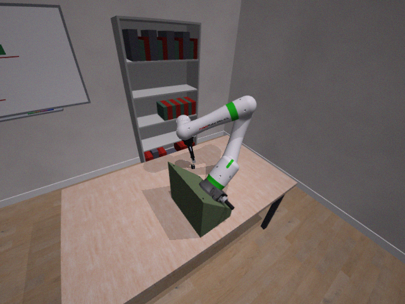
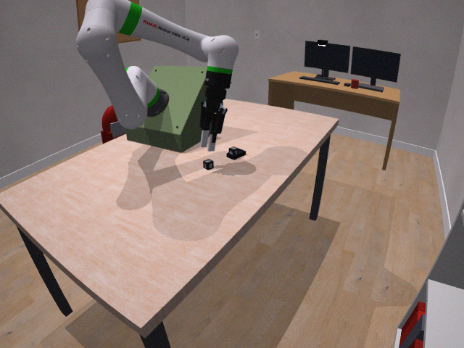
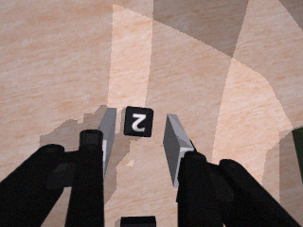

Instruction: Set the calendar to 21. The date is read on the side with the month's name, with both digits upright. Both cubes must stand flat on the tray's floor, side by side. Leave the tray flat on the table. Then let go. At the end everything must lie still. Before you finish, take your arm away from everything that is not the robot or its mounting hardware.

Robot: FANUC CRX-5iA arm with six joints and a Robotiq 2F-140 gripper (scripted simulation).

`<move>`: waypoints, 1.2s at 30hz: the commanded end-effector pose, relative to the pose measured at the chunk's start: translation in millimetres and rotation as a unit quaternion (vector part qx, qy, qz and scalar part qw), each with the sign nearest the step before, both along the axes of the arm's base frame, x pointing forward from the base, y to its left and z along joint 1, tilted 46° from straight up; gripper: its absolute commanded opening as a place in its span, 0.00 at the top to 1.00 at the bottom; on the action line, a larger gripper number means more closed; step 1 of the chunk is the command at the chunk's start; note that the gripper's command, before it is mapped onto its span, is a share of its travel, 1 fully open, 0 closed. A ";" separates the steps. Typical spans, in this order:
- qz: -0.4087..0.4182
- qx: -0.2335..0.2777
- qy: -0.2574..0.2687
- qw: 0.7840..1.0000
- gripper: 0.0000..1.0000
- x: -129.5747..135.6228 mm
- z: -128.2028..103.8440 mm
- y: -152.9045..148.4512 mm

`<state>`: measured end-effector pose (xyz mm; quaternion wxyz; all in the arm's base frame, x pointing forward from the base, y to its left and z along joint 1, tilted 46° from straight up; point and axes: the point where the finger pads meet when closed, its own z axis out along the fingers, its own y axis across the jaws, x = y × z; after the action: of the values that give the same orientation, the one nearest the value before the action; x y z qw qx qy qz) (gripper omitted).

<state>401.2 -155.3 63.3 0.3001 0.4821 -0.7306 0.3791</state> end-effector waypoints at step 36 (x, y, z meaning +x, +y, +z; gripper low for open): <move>-0.075 -0.262 0.069 0.960 0.72 6.0 -16.2 5.2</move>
<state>406.7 -150.2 48.8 0.4879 0.3601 -0.6208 0.4968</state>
